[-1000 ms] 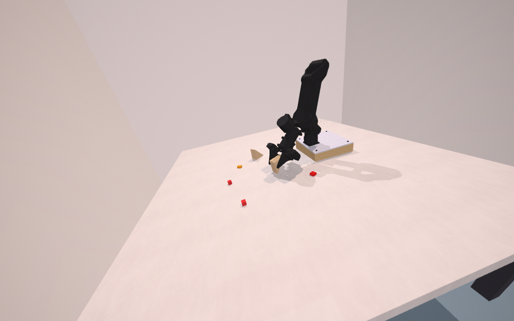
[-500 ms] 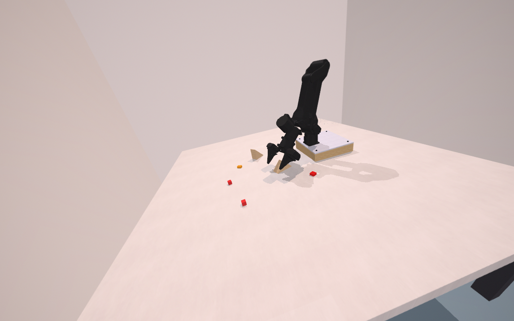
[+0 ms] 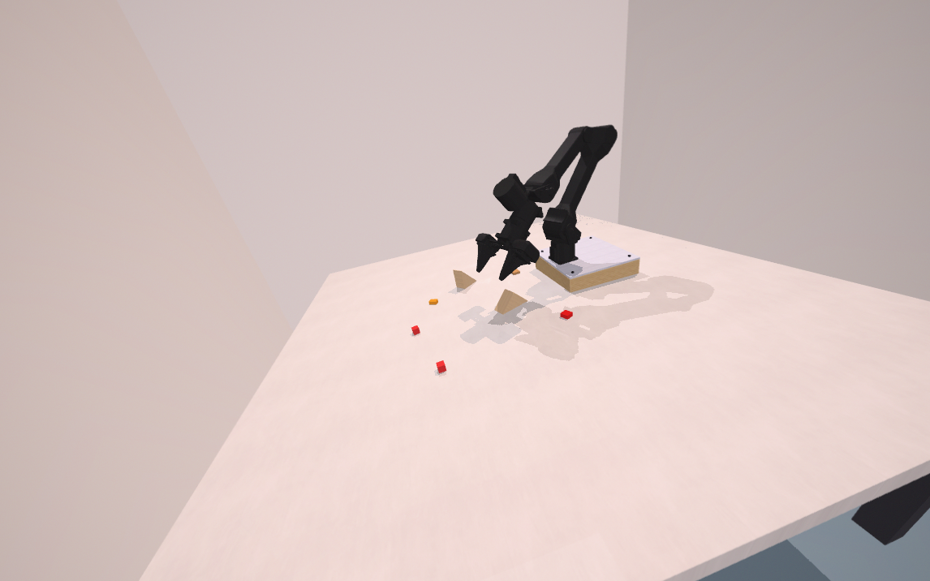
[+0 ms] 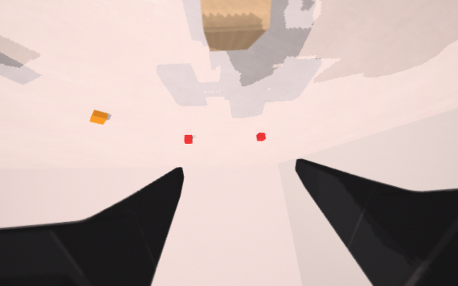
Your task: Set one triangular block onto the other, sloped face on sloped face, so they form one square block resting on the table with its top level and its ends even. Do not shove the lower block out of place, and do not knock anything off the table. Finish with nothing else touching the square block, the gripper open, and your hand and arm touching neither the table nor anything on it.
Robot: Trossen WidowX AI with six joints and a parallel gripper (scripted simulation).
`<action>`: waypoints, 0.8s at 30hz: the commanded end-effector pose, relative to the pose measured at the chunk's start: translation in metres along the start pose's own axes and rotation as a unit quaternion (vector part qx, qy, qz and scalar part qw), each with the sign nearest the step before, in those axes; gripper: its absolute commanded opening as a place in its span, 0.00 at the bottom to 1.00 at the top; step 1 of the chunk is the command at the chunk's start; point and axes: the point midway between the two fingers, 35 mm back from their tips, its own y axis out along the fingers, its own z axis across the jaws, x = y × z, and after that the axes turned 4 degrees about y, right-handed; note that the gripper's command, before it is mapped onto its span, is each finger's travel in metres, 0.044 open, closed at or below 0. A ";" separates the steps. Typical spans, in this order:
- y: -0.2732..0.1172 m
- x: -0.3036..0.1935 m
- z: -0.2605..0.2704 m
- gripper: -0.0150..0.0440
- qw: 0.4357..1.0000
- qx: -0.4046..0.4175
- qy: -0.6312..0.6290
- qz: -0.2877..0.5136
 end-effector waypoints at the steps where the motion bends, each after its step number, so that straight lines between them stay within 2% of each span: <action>1: -0.021 -0.016 -0.002 1.00 1.000 -0.002 -0.003 0.011; 6: -0.015 -0.013 -0.001 1.00 1.000 -0.001 0.008 0.009; 12: -0.025 0.002 0.000 1.00 0.962 0.006 0.272 -0.014; 16: -0.033 0.013 0.001 1.00 0.889 0.018 0.457 -0.028; 20: -0.040 0.024 0.003 1.00 0.784 0.035 0.619 -0.037; 22: -0.044 0.030 0.003 1.00 0.722 0.045 0.690 -0.039; 24: -0.047 0.034 0.004 1.00 0.687 0.052 0.724 -0.041</action>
